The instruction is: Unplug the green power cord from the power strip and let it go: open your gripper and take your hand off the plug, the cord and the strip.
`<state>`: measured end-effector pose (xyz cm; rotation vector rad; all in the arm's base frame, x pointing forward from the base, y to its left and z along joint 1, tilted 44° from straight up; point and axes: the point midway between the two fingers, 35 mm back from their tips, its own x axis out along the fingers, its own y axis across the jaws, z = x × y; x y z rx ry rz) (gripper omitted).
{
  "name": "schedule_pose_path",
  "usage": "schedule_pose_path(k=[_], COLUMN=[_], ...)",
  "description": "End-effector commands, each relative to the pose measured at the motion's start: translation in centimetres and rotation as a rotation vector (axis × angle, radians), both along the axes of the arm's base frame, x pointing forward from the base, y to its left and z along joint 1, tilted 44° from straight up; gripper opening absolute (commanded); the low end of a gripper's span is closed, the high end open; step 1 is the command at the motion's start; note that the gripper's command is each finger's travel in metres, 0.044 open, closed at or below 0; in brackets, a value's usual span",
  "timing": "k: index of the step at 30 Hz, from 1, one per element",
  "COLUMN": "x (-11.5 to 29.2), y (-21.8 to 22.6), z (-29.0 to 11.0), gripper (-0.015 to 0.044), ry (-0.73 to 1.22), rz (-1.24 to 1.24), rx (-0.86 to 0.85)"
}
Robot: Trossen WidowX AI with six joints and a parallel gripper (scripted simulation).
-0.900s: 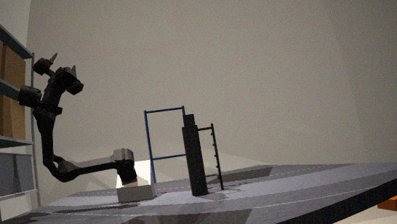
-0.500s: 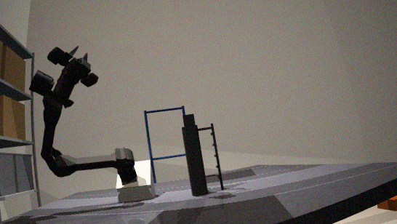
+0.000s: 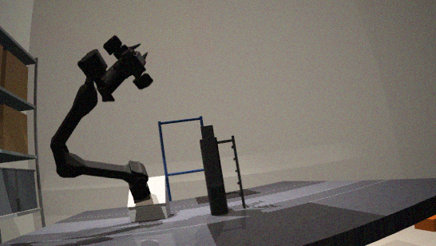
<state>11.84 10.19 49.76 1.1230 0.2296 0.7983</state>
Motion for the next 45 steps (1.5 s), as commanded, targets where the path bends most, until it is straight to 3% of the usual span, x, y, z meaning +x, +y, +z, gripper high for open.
schedule_pose_path(k=[1,10,18,26,35,40,45], x=[5.2,15.4,20.4,21.5,19.3,17.1,17.0], y=[-0.1,1.0,2.4,0.3,-5.7,-9.6,-9.7], z=[-2.2,-11.7,-23.7,-34.7,-44.6,-47.8,-47.8], gripper=[0.0160,0.0160,0.0160,0.0160,0.0160,0.0160,0.0160], ry=[0.058,0.206,0.310,0.401,0.468,0.495,0.495], rz=[-0.079,-0.162,-0.052,0.206,0.921,1.472,1.494], rx=[-0.121,-0.558,-1.103,-1.703,-2.355,-2.482,-2.483])
